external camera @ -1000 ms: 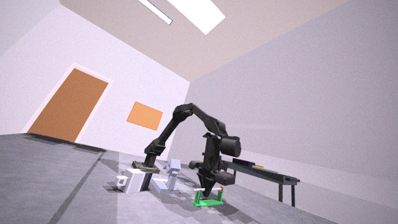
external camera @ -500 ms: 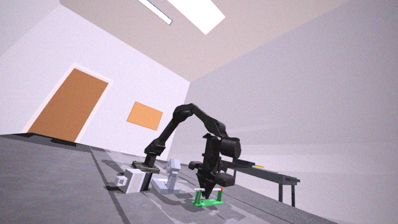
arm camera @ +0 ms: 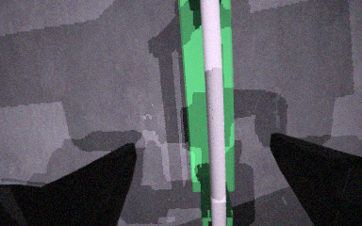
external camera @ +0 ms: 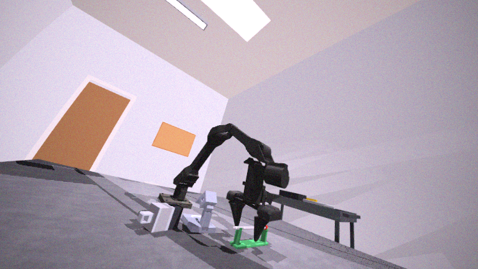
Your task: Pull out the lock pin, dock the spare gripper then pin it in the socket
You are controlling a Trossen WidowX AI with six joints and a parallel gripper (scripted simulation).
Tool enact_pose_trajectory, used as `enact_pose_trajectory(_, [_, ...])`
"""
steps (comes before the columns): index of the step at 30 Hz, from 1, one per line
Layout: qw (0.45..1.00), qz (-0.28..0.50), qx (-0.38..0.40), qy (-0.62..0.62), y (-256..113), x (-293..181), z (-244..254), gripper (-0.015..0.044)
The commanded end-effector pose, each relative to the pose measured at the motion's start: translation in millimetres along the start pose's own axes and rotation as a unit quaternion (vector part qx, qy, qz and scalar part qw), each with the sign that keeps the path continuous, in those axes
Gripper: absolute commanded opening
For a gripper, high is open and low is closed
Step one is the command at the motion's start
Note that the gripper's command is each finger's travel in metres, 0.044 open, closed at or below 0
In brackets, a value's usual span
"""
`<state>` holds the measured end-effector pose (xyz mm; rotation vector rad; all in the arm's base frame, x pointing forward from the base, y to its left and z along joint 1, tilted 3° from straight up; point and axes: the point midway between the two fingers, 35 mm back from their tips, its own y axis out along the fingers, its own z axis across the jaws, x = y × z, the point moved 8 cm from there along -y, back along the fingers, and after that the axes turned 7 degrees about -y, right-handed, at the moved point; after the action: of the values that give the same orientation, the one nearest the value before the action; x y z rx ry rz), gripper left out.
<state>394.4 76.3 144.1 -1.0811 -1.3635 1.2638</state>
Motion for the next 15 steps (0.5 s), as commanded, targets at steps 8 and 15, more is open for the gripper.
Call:
enact_pose_trajectory(8, [1.000, 0.000, 0.006, 0.000, -20.8, 2.2, 3.0, 0.0440])
enact_pose_trajectory(15, [1.000, 0.000, 0.014, 0.000, -31.7, 3.3, 5.8, 0.0440])
